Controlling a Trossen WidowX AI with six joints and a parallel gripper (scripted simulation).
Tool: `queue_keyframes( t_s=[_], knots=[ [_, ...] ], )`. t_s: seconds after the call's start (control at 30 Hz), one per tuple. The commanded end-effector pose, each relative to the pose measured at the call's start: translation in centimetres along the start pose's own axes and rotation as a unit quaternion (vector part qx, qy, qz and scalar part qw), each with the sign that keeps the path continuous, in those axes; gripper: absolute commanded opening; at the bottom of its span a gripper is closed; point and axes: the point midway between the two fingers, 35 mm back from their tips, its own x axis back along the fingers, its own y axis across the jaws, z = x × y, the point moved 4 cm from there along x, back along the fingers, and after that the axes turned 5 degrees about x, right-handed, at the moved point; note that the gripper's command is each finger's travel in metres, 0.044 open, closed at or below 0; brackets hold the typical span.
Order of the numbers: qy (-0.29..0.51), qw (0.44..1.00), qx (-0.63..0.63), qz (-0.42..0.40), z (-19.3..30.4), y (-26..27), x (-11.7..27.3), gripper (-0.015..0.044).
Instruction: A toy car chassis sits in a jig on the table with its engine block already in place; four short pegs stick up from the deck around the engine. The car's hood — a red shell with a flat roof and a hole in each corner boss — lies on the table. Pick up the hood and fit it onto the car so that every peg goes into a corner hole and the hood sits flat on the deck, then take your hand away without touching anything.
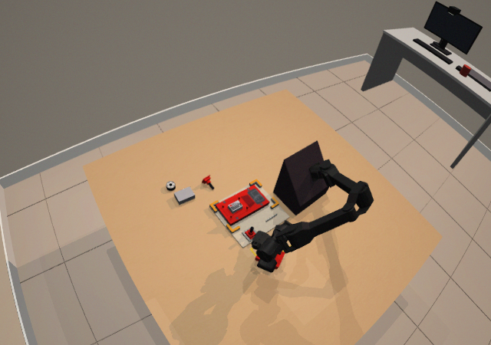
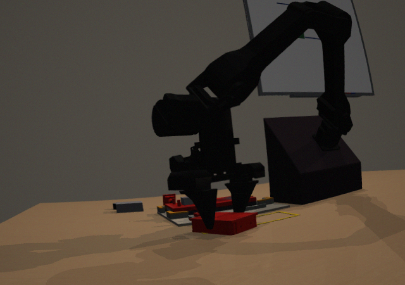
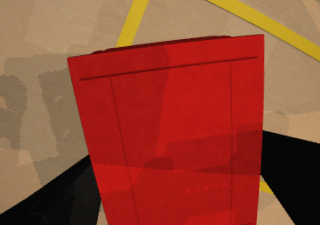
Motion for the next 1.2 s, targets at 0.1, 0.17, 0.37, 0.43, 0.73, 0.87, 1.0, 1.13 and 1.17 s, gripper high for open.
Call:
queue_keyframes(
  t_s=[0.1,0.17,0.37,0.43,0.73,0.87,1.0,1.13,1.17],
  knots=[
    [0.000,1.000,0.000,0.000,0.0,0.0,0.0,0.0249],
    [0.000,1.000,0.000,0.000,0.0,0.0,0.1,0.0196],
    [0.000,1.000,0.000,0.000,0.0,0.0,1.2,0.0039],
    [0.000,1.000,0.000,0.000,0.0,0.0,1.8,0.0000],
    [-0.001,1.000,0.000,0.001,0.0,0.0,5.3,0.0000],
    [-0.001,1.000,0.000,0.001,0.0,0.0,6.9,0.0000],
    [-0.002,1.000,0.000,0.001,0.0,0.0,8.2,0.0000],
    [-0.002,1.000,0.000,0.001,0.0,0.0,9.2,0.0000],
    [-0.002,1.000,0.000,0.001,0.0,0.0,9.4,0.0000]
  ],
)
